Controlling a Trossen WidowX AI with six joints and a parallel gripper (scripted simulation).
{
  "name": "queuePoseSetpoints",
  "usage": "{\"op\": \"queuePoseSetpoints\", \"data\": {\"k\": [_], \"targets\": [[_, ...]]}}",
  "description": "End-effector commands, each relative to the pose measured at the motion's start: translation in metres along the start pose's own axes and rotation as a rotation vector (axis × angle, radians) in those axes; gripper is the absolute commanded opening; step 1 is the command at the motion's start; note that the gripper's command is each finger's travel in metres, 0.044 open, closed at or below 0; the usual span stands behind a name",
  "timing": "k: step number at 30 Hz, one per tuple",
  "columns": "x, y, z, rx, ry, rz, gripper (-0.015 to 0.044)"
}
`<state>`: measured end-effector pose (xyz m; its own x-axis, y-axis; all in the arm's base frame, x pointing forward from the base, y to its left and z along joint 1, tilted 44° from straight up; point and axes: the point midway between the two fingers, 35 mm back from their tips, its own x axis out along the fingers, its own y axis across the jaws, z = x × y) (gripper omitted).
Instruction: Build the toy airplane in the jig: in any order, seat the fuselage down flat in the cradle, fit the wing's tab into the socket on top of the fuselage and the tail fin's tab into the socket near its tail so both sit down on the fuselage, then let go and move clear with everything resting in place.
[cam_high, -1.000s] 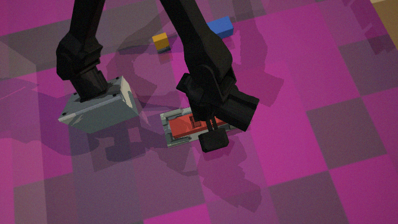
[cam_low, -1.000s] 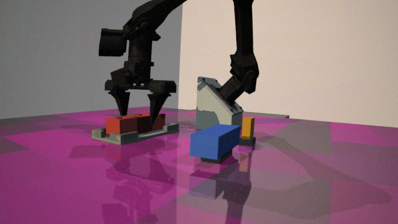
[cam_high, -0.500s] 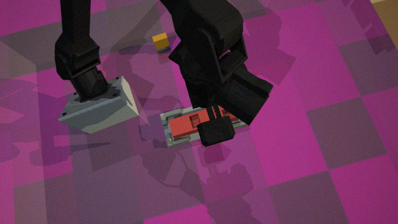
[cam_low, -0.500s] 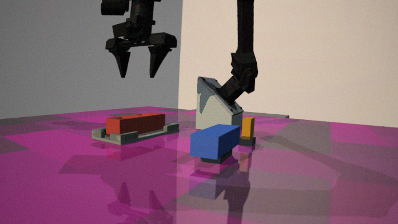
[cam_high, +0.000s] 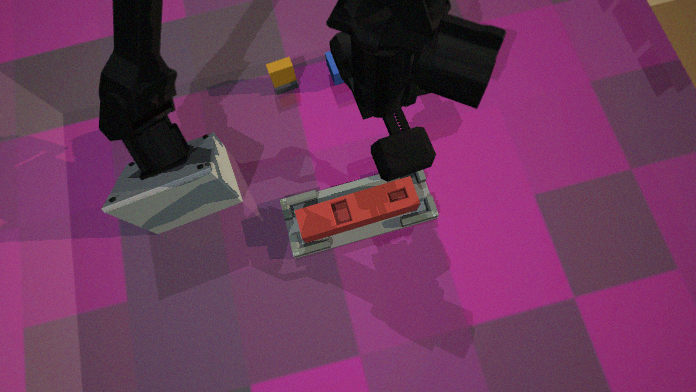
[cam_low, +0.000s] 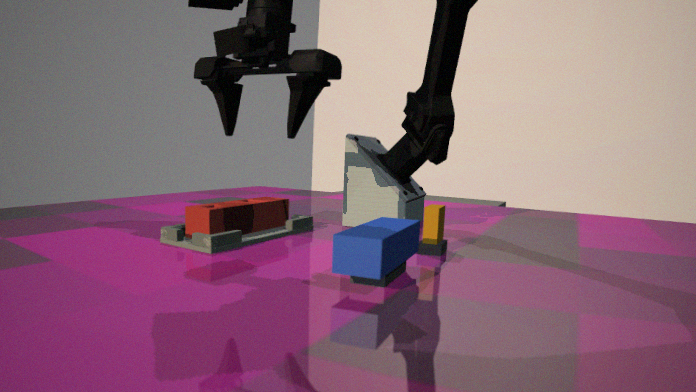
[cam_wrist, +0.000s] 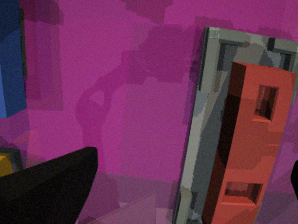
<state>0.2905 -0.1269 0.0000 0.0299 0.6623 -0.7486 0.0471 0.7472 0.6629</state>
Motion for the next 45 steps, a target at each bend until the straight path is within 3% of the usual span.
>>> {"op": "queuePoseSetpoints", "data": {"k": [1, 9, 14, 18, 45], "targets": [[0.003, 0.060, 0.028, -0.030, -0.002, -0.010, 0.0440], [0.013, 0.175, 0.048, -0.015, -0.004, 0.038, 0.0440], [0.016, 0.178, 0.048, -0.013, -0.004, 0.040, 0.0440], [0.047, 0.179, 0.048, -0.013, -0.004, 0.041, 0.0440], [0.087, 0.181, 0.049, -0.013, -0.004, 0.042, 0.0440]]}}
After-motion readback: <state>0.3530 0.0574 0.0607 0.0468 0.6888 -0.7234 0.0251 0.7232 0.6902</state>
